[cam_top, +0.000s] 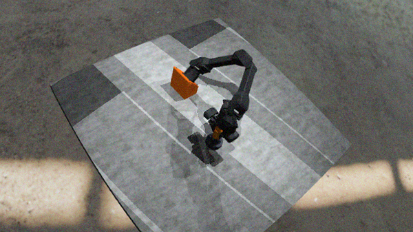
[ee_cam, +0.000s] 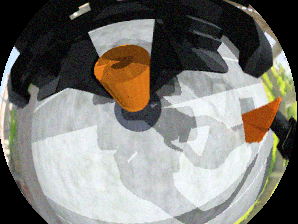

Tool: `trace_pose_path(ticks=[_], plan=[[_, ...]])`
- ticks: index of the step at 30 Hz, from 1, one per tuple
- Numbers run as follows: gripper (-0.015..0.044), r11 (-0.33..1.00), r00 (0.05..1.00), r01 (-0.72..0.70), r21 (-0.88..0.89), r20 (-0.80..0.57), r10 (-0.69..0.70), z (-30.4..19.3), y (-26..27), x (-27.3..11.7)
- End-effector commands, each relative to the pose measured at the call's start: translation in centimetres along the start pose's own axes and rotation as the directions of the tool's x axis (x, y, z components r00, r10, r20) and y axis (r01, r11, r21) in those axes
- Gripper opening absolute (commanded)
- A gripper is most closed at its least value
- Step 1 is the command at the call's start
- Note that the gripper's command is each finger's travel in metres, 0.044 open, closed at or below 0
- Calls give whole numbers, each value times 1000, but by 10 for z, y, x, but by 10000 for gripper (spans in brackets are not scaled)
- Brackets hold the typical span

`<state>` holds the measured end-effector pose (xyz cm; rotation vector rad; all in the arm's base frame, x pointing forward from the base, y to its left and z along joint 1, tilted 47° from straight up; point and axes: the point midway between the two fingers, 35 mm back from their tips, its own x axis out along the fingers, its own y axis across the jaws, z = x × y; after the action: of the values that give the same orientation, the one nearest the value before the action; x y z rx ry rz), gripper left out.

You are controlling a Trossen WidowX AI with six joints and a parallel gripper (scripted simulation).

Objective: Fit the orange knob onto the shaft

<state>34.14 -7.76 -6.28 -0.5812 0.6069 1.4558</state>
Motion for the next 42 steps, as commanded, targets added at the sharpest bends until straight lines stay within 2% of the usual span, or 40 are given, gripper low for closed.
trace_pose_path(ticks=[1,14,21,42], plan=[[0,1000,1000,2,-8,1,-2,0,-1,1],[0,1000,1000,2,-17,0,-2,0,-1,-4],[0,977,1000,2,-215,0,-2,0,-1,-2],[0,977,1000,2,-215,1,-2,0,-1,1]])
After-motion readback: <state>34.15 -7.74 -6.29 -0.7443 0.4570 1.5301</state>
